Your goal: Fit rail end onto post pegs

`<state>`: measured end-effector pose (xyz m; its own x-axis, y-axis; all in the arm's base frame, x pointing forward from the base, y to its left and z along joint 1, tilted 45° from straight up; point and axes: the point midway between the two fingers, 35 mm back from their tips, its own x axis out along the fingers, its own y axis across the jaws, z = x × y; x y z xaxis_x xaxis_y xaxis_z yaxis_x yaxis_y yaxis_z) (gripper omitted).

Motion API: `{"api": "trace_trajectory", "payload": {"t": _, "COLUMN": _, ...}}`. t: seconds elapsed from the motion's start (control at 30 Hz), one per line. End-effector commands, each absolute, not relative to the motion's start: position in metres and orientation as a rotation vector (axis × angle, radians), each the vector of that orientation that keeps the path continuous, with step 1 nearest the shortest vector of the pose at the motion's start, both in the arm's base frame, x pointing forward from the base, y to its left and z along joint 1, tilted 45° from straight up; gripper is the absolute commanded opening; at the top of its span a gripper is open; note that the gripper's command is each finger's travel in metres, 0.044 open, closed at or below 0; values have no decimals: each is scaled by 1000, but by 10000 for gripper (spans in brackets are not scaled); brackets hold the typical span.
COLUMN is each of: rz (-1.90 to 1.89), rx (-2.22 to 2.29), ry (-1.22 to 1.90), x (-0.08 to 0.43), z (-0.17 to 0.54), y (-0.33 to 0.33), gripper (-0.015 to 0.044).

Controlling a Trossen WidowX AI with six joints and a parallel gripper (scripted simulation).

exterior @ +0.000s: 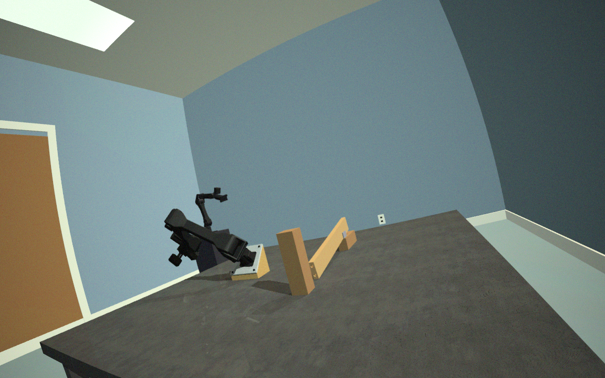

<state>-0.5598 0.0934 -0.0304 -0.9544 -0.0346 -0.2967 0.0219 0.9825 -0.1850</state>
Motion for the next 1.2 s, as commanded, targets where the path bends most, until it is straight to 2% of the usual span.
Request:
{"api": "trace_trajectory", "payload": {"t": 0.0, "rz": -275, "rx": 2, "ry": 2823, "x": -559, "z": -31, "y": 97, "gripper": 426}}
{"api": "trace_trajectory", "payload": {"t": 0.23, "rz": -532, "rx": 407, "ry": 2692, "x": -524, "z": -36, "y": 210, "gripper": 440}}
{"api": "trace_trajectory", "payload": {"t": 0.5, "rz": -863, "rx": 915, "ry": 2447, "x": -443, "z": -45, "y": 334, "gripper": 440}}
{"api": "trace_trajectory", "payload": {"t": 0.8, "rz": -1199, "rx": 1458, "ry": 2056, "x": -310, "z": -54, "y": 432, "gripper": 440}}
{"api": "trace_trajectory", "payload": {"t": 1.17, "rz": -1579, "rx": 2079, "ry": 1426, "x": -114, "z": -54, "y": 481, "gripper": 440}}
